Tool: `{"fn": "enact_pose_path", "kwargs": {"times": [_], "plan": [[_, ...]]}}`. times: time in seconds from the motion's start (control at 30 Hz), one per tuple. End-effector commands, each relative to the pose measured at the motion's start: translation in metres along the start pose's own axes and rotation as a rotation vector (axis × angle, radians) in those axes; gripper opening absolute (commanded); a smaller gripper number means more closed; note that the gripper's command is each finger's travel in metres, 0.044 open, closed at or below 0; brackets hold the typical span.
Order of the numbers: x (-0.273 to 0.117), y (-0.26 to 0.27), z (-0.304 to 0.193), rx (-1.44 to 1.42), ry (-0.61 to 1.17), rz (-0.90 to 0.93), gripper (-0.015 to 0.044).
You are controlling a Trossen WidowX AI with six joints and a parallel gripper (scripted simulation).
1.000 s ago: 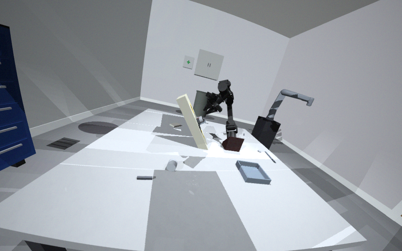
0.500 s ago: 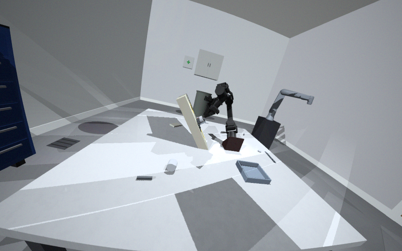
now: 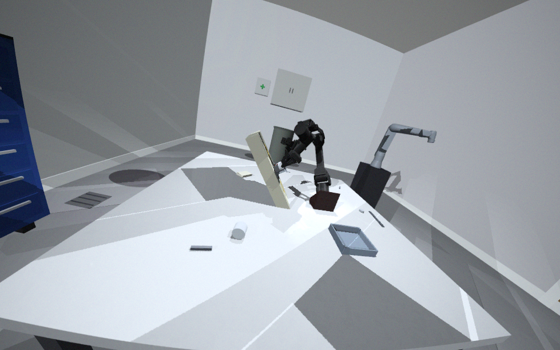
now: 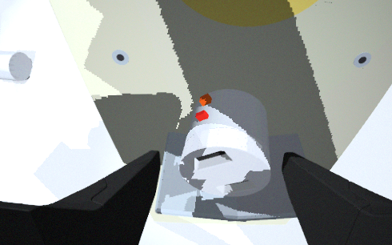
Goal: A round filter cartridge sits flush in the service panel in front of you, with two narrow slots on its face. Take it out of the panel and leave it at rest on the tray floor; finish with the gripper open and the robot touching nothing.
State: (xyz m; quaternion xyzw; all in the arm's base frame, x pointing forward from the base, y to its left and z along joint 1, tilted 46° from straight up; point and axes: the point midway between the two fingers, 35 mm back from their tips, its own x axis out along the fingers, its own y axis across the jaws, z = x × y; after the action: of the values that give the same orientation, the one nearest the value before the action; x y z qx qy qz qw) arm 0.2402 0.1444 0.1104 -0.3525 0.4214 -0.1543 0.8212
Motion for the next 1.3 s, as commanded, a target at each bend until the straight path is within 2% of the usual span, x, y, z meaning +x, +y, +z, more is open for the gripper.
{"fn": "enact_pose_path", "kwargs": {"times": [0.0,0.2,0.73,1.0,1.27], "plan": [[0.007,-0.001,0.000,-0.002,-0.001,-0.004,0.0305],[0.014,-0.002,-0.001,-0.001,-0.001,-0.006,0.0305],[0.011,-0.001,0.000,0.001,0.000,-0.003,0.0198],[0.005,-0.001,0.011,0.000,-0.002,-0.004,0.0000],[-0.014,0.000,0.025,-0.004,-0.010,0.004,0.0000]]}}
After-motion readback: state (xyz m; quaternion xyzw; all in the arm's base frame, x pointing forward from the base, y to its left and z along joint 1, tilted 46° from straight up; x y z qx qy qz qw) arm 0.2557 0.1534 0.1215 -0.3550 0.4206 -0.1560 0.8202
